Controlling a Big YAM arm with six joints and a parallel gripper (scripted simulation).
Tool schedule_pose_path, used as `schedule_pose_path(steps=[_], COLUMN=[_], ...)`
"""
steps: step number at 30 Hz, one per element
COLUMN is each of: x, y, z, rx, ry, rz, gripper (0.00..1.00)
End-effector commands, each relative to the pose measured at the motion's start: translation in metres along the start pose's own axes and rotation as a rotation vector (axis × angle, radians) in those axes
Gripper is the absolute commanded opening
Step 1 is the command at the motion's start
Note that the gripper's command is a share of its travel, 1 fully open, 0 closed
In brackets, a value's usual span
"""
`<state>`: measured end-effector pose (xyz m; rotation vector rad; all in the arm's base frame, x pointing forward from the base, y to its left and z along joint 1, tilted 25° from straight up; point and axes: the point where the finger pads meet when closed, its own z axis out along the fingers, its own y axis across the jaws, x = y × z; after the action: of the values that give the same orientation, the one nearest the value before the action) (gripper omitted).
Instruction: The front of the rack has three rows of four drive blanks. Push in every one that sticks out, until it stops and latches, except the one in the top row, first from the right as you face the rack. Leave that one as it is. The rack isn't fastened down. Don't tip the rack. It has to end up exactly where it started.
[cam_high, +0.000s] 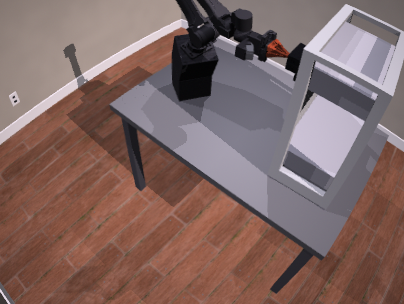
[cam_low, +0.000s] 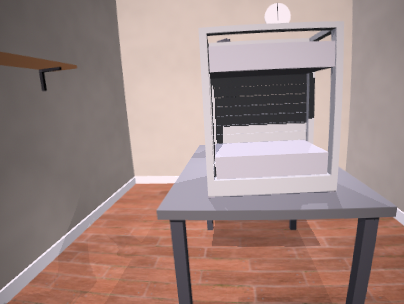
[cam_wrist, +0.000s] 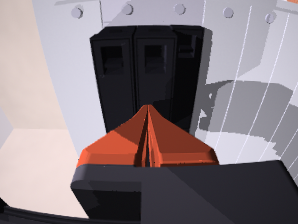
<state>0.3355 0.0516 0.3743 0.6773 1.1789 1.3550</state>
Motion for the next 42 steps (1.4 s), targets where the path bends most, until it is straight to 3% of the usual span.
schedule_pose_path(steps=[1, 6, 11, 22, 42], x=[-0.01, -0.01, -0.008, -0.005, -0.005], y=[0.028, 0.028, 0.036, 0.029, 0.029], z=[0.016, 0.016, 0.018, 0.04, 0.041], rx=[-0.039, -0.04, -0.071, -0.07, -0.069], ry=[-0.009, -0.009, -0.01, -0.005, -0.005], rz=[-0.023, -0.023, -0.027, -0.023, -0.023], gripper=[0.0, 0.0, 0.0, 0.0, 0.0])
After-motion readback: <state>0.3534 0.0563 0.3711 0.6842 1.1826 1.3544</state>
